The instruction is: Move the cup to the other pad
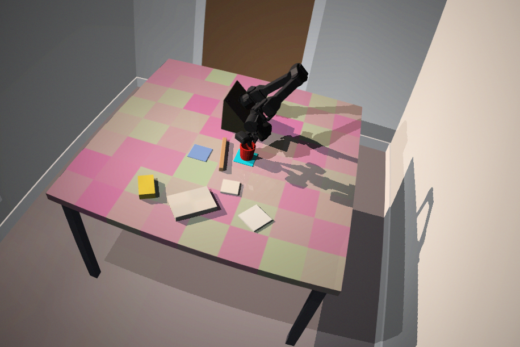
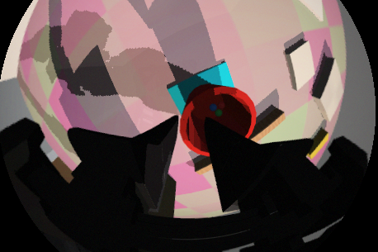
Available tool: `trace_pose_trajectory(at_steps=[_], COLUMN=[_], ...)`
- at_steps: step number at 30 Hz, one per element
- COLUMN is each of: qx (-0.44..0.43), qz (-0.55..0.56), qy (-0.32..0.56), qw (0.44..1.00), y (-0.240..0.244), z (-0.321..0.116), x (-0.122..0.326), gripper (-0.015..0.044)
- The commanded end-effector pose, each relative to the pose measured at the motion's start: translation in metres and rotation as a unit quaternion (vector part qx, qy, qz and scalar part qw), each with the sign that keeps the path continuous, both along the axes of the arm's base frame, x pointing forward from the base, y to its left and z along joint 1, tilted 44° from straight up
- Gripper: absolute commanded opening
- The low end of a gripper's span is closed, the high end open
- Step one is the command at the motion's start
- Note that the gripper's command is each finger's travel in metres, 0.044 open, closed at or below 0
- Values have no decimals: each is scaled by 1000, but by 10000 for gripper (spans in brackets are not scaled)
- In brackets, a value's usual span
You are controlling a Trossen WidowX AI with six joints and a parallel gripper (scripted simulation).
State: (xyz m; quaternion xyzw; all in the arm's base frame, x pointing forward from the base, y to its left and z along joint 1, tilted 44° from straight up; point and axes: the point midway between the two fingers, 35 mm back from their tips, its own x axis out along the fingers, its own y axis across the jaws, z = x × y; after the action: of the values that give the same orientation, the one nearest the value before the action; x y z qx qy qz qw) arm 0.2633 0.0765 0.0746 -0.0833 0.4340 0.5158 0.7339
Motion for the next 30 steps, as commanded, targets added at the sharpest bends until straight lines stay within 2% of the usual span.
trace_pose_trajectory(at_steps=[1,22,30], qx=[0,1,1], qz=[2,1,-1], qy=[-2,0,1], qw=[1000,1000,1000], y=[-3,-23,-21], z=[4,22,19], x=[0,-2,-2], gripper=[128,128,338])
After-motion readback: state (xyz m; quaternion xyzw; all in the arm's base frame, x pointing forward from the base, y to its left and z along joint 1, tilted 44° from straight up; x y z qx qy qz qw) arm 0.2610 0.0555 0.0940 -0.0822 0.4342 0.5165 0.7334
